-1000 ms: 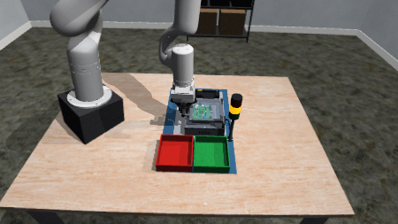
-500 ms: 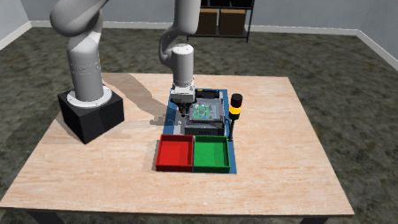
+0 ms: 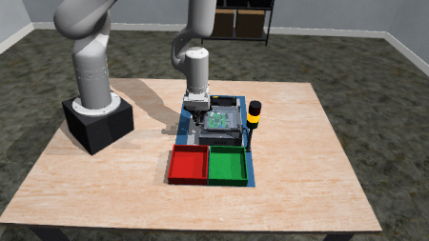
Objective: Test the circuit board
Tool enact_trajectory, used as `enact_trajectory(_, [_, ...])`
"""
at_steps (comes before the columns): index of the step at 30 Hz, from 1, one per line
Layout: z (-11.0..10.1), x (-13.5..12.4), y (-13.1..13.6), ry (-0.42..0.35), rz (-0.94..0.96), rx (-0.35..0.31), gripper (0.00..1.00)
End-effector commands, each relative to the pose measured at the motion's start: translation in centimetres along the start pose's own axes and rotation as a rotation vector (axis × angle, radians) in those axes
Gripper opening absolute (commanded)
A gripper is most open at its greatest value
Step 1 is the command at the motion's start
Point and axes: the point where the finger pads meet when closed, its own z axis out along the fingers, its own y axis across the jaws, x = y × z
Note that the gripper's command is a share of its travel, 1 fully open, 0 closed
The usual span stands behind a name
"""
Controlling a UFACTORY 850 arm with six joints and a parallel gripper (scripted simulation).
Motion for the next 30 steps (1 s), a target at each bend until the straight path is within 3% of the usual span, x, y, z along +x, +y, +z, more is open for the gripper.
enact_trajectory(1, [-0.1, 0.0, -0.1, 0.000, 0.000, 0.001, 0.24])
enact_trajectory(10, [-0.8, 0.0, -0.1, 0.000, 0.000, 0.001, 0.24])
enact_trajectory(30, [-4.8, 0.0, -0.1, 0.000, 0.000, 0.001, 0.24])
